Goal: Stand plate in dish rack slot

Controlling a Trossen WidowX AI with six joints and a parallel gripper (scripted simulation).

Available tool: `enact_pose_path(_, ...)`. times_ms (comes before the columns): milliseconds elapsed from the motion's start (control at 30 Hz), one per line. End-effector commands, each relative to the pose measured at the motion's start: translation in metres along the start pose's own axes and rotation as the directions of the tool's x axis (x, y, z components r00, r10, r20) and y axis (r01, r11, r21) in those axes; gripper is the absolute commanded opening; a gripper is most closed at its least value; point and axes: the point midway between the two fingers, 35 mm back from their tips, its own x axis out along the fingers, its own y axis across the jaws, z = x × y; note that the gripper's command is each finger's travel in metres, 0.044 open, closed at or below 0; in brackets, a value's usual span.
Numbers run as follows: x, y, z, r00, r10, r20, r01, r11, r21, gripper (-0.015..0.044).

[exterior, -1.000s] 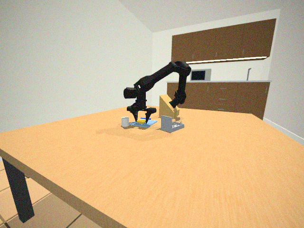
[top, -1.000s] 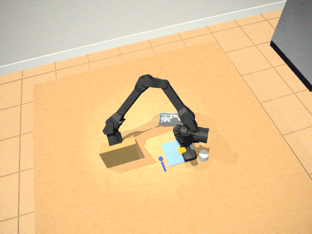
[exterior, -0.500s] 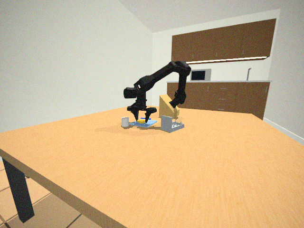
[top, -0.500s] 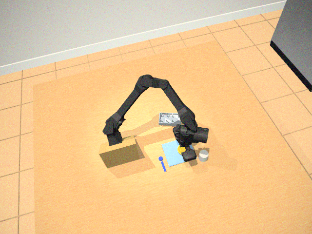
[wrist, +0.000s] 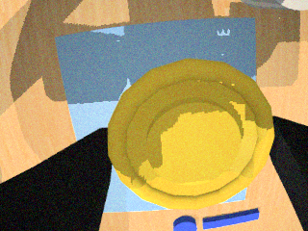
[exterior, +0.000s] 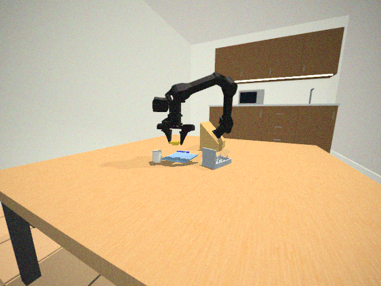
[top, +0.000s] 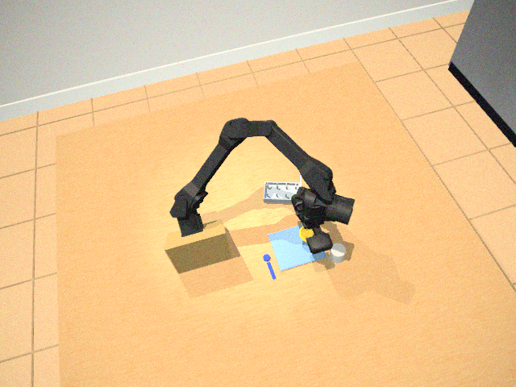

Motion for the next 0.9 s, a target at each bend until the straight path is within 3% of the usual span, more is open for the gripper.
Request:
enact_pose_path(0, -0.022, -0.002, 0.003, 1.0, -0.01, 0.006, 0.01, 1.0, -0.008, 0.0)
enact_pose_path(867, -0.106, 0.0, 0.004, 1.0, -0.003, 0.0, 0.003, 1.0, -0.01, 0.0)
